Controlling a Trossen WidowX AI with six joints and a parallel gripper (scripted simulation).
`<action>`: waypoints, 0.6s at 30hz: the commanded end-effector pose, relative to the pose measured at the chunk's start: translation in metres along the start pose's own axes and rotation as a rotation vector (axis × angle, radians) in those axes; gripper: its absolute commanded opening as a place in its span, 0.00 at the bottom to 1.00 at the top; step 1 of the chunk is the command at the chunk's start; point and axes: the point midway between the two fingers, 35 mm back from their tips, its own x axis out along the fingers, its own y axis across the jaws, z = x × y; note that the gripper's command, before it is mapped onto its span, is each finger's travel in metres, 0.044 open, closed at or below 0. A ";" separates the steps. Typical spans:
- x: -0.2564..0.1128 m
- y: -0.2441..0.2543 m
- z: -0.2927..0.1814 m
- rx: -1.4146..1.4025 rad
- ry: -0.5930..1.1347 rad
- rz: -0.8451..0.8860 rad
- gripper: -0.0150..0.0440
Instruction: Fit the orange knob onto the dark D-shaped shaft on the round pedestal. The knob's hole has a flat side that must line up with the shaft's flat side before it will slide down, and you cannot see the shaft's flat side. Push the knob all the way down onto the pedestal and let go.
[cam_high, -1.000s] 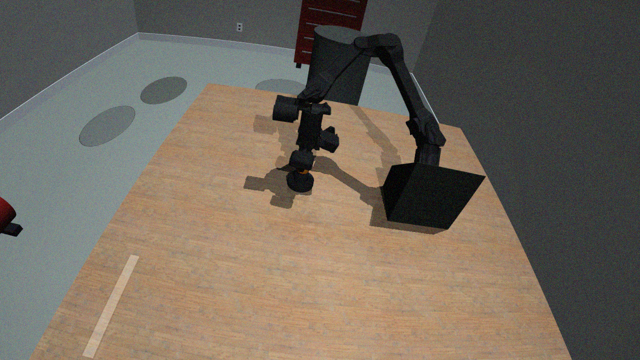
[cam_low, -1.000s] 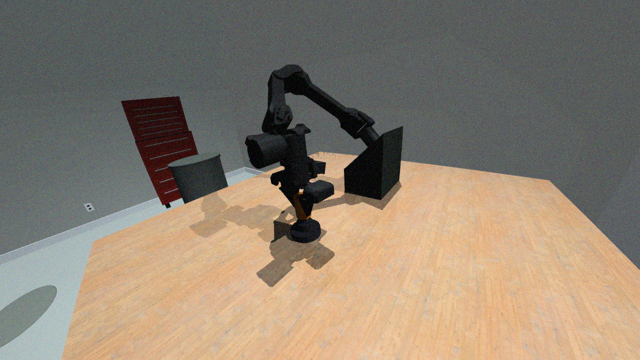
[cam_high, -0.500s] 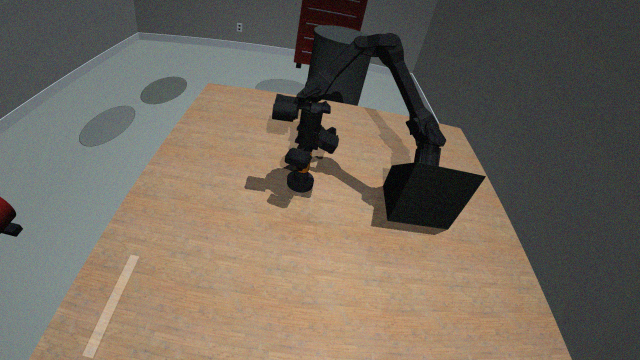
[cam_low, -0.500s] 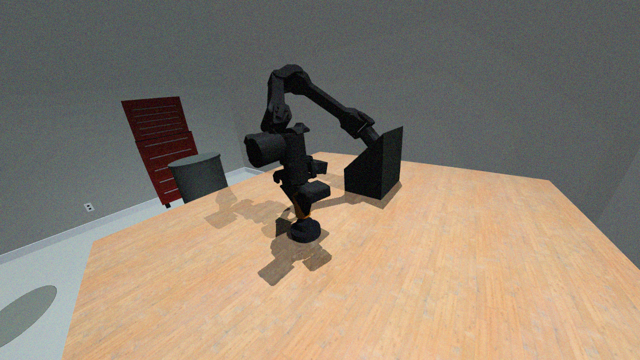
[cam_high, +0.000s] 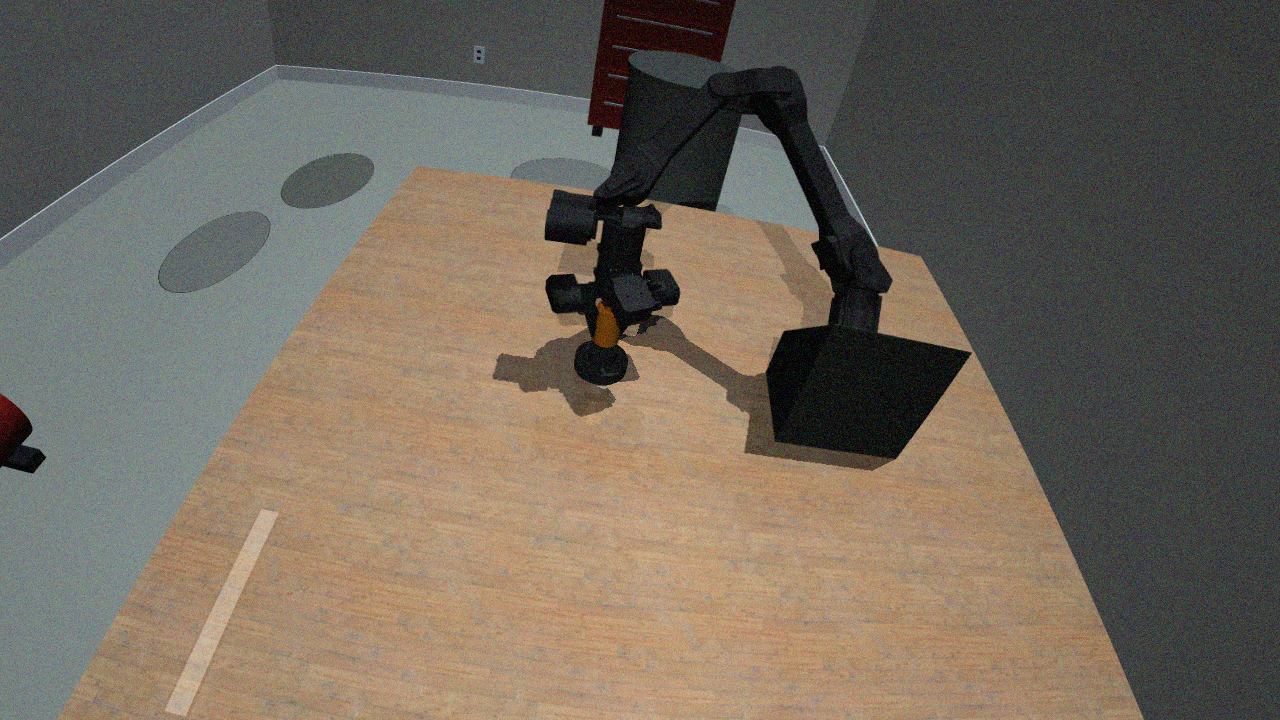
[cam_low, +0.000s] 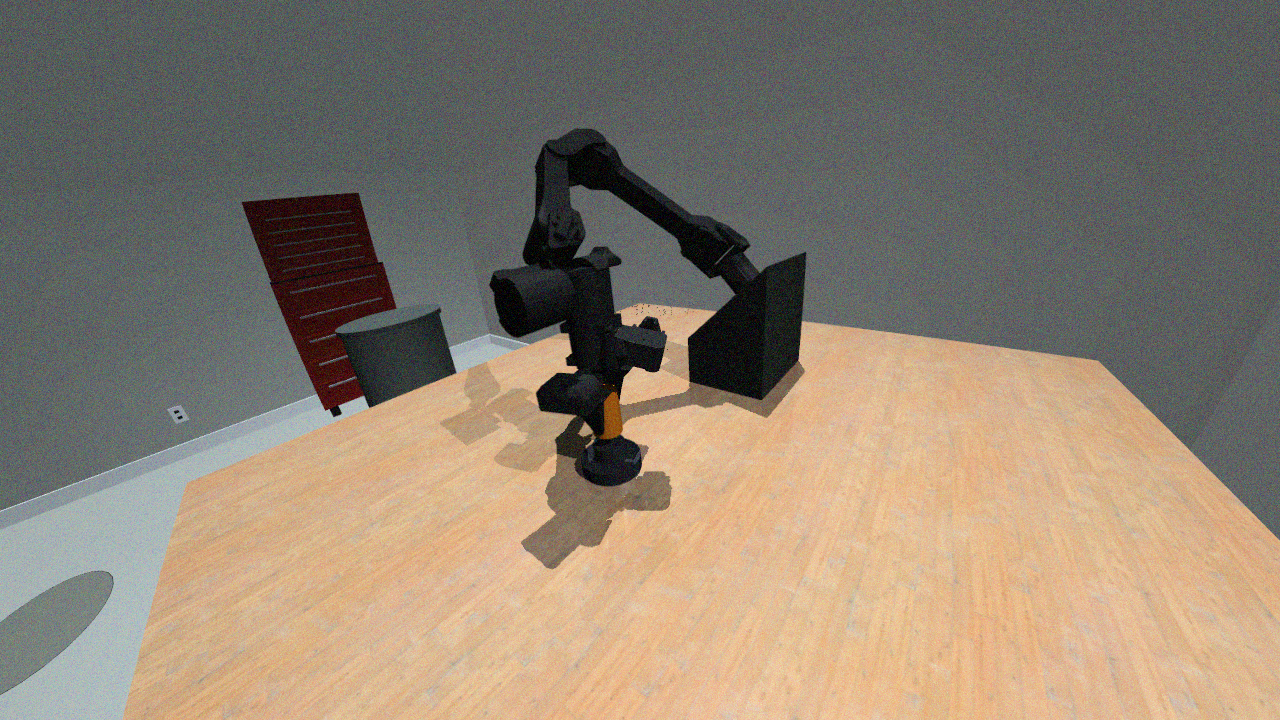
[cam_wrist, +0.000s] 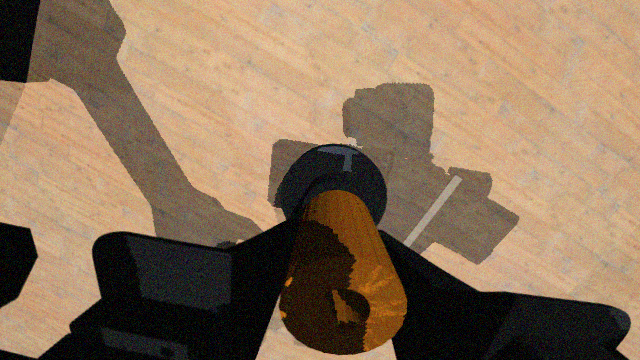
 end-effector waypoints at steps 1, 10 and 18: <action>0.000 0.001 0.000 0.260 0.001 -0.003 0.25; -0.002 0.001 -0.002 0.888 0.000 -0.003 0.25; -0.003 0.000 -0.003 1.446 -0.001 -0.004 0.25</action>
